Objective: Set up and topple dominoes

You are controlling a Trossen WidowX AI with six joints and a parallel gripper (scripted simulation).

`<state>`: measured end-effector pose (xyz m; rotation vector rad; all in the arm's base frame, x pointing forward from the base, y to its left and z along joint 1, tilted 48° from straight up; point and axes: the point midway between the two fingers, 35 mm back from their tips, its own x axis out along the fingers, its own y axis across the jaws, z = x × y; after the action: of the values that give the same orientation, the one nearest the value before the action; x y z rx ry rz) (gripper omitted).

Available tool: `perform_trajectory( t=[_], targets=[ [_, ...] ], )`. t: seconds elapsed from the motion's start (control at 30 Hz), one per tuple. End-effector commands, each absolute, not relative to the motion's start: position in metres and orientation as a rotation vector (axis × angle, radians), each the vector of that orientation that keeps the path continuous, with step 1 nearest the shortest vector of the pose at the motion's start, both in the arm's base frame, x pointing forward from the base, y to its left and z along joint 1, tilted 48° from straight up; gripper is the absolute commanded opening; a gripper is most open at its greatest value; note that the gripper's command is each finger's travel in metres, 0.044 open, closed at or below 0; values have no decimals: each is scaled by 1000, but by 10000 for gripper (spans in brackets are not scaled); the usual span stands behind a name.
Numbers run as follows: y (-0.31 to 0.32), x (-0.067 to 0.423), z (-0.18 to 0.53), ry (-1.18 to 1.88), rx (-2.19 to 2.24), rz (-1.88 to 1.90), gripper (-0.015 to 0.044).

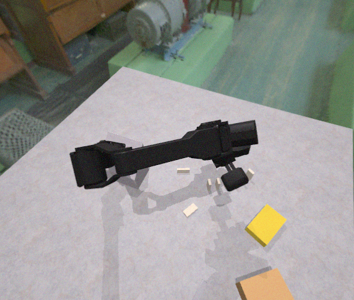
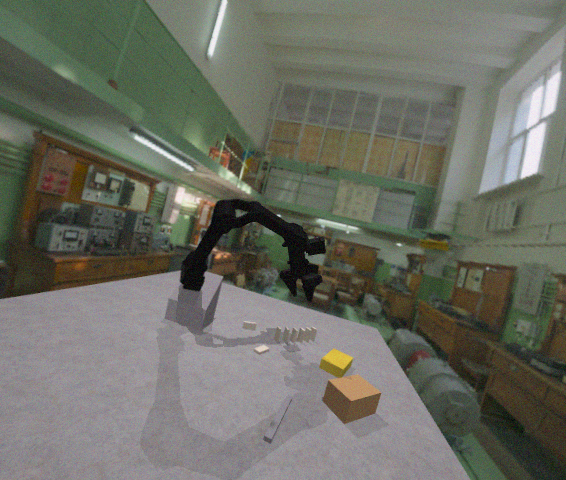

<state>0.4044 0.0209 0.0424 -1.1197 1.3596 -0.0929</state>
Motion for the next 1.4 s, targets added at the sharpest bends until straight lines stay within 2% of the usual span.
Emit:
perform_trajectory(
  t=[0.0, 0.13, 0.23, 0.47, 0.73, 1.37],
  targets=[
    [-33, 376, 36, 1548, -1226, -39, 440],
    [-83, 337, 28, 1768, -1303, 72, 440],
    [-98, 323, 26, 1841, -1319, 121, 440],
    [-94, 319, 18, 1841, -1319, 121, 440],
    [-140, 313, -23, 1842, -1321, 119, 440],
    [-152, 311, -33, 1843, -1322, 118, 440]
  ],
)
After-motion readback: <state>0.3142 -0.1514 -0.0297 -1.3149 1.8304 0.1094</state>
